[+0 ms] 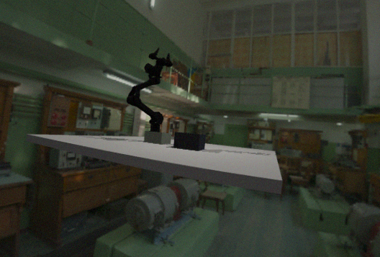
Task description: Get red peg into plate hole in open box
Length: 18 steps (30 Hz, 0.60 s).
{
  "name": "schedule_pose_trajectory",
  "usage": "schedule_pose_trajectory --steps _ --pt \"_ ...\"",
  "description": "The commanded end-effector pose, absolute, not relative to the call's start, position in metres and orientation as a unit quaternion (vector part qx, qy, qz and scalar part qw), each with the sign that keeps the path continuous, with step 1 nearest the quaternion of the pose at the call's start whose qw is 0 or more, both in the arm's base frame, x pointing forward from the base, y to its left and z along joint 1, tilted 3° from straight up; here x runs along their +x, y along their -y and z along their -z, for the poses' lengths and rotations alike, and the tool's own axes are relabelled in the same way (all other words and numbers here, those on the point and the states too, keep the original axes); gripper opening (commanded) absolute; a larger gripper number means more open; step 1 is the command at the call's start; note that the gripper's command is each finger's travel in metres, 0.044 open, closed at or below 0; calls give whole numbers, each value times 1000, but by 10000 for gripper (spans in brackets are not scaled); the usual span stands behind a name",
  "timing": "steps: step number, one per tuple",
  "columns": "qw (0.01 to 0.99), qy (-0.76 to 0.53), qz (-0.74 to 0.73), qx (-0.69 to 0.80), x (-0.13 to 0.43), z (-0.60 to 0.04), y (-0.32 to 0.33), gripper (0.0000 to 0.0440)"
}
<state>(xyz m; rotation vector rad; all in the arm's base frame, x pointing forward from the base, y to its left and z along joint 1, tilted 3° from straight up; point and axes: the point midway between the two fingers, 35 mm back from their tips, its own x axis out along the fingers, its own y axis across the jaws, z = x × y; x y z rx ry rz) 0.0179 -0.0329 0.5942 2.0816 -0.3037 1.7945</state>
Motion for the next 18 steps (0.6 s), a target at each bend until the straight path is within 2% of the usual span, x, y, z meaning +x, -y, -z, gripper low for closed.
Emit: schedule_pose_trajectory --steps 1,18 --pt "249 85 -624 736 27 -587 -5 440" --pt "504 -21 -535 678 85 -515 -146 440"
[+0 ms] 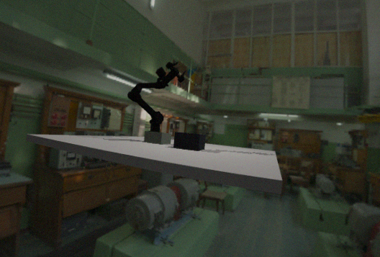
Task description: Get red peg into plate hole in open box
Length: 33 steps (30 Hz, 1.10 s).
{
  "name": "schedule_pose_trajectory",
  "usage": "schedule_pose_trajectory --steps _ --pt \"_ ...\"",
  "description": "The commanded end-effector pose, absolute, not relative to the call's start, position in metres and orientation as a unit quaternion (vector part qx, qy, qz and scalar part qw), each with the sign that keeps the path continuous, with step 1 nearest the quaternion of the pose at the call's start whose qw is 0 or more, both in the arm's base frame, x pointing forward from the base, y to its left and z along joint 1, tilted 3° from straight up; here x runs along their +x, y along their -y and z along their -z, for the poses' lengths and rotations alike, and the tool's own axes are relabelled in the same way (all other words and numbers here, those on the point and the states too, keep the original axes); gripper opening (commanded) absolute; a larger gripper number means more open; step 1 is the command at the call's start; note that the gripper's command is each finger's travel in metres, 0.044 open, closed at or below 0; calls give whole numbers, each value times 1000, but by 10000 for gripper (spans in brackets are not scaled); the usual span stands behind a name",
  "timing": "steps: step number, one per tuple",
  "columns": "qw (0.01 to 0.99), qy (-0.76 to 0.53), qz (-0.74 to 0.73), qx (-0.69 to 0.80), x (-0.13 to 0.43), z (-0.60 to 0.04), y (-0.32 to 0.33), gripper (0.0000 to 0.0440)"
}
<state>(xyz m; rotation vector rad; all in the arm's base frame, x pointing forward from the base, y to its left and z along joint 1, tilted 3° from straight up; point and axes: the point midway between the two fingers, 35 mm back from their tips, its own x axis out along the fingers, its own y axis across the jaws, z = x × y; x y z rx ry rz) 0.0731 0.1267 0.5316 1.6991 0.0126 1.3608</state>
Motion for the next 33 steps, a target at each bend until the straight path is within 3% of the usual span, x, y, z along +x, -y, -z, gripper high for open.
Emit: schedule_pose_trajectory --steps 1,17,33 --pt "518 -28 -528 673 89 -509 -152 440" --pt "706 -144 -398 568 155 -394 -222 440" --pt "815 -292 -229 445 204 -262 -227 440"
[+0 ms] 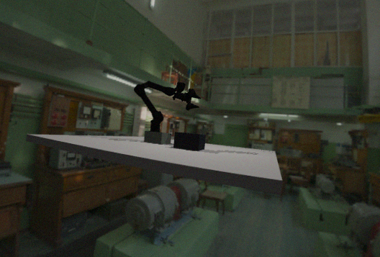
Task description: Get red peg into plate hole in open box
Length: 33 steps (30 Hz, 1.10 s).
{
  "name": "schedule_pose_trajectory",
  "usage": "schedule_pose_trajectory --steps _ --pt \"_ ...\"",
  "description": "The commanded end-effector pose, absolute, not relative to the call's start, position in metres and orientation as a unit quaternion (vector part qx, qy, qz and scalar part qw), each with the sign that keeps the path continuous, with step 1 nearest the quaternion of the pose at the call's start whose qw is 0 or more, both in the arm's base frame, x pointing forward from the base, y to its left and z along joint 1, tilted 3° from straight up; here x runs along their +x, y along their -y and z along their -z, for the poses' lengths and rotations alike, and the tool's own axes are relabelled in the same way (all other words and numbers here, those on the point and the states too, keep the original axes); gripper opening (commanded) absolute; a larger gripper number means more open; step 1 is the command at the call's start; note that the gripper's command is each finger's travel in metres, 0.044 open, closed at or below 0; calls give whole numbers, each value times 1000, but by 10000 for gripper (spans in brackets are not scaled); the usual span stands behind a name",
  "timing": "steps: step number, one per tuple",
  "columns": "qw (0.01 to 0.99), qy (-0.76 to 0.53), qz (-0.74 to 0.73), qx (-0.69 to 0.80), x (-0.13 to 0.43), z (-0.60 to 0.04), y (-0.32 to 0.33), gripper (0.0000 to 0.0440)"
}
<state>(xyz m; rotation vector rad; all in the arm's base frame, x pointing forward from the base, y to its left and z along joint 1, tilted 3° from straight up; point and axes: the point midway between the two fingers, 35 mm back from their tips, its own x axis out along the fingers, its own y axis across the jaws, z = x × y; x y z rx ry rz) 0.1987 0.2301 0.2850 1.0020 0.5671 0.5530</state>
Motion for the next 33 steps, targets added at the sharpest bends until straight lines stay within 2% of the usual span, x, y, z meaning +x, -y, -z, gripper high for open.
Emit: schedule_pose_trajectory --steps 1,15,33 --pt "819 -302 -217 438 205 -254 -225 440" --pt "826 -445 -45 342 208 -157 -188 440" --pt "746 -581 182 269 176 -79 -138 440"
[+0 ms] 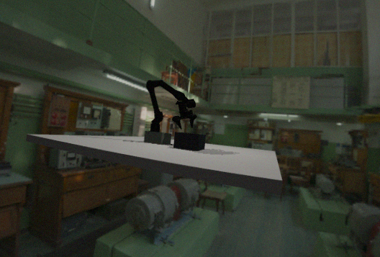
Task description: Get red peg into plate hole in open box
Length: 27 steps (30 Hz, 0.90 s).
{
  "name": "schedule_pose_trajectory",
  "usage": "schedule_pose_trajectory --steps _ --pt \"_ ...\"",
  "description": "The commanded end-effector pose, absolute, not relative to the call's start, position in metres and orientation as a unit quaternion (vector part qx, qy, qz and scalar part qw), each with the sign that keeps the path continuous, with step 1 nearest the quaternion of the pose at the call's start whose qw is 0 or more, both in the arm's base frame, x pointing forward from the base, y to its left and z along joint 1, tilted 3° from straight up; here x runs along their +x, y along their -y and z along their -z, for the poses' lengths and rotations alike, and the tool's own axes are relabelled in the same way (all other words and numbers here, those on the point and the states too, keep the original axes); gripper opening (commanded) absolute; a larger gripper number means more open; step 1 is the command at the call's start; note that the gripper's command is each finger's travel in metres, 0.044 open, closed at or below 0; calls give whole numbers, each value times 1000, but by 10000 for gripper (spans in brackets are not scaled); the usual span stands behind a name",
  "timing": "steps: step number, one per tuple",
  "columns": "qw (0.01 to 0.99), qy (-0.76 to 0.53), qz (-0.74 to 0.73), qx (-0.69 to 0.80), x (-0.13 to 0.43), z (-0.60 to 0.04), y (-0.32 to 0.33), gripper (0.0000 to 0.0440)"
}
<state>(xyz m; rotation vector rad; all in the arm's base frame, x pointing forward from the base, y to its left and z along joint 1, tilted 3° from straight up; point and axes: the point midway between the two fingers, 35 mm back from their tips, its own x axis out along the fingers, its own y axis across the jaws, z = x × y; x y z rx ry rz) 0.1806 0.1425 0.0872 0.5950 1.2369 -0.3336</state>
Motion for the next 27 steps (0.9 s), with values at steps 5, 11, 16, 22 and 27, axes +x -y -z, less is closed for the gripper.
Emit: schedule_pose_trajectory --steps 5,11,16,22,27 --pt "725 -596 223 264 170 -63 -133 440" --pt "705 -606 254 268 164 -43 -130 440" --pt "695 -607 266 279 161 -24 -131 440" --pt "687 -605 271 298 158 -2 -133 440" --pt "678 -605 276 313 155 12 -135 411"
